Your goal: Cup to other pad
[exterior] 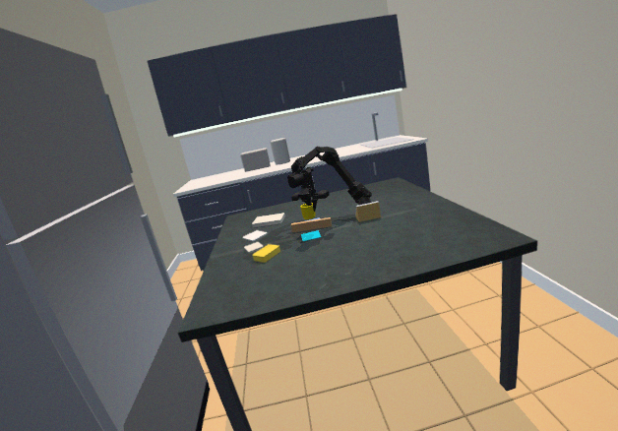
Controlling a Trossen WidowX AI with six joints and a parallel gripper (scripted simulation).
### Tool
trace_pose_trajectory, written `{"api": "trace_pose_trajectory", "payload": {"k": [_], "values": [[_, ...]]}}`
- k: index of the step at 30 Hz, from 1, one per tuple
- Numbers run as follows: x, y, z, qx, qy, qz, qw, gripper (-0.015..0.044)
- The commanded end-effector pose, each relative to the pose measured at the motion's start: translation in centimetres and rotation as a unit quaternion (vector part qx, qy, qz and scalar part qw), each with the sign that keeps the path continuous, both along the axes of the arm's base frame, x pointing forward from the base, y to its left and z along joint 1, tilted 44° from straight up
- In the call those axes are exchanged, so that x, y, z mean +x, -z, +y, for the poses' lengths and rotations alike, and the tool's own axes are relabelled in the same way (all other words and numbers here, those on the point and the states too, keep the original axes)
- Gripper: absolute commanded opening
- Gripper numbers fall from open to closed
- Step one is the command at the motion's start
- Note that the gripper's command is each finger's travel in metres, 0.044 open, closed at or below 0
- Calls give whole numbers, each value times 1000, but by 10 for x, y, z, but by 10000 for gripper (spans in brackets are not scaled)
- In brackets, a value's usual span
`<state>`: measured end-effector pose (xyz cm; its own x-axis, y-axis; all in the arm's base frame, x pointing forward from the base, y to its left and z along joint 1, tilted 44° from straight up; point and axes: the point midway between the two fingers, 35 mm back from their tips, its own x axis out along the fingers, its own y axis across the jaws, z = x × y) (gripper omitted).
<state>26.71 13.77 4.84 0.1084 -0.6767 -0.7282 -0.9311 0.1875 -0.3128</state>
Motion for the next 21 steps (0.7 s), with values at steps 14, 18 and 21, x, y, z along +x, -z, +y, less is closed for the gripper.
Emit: {"api": "trace_pose_trajectory", "payload": {"k": [14, 18, 21], "values": [[2, 24, 31, 4, 2, -4, 1000, 0], [2, 30, 38, 5, 2, -4, 1000, 0], [2, 34, 43, 5, 2, -4, 1000, 0]]}}
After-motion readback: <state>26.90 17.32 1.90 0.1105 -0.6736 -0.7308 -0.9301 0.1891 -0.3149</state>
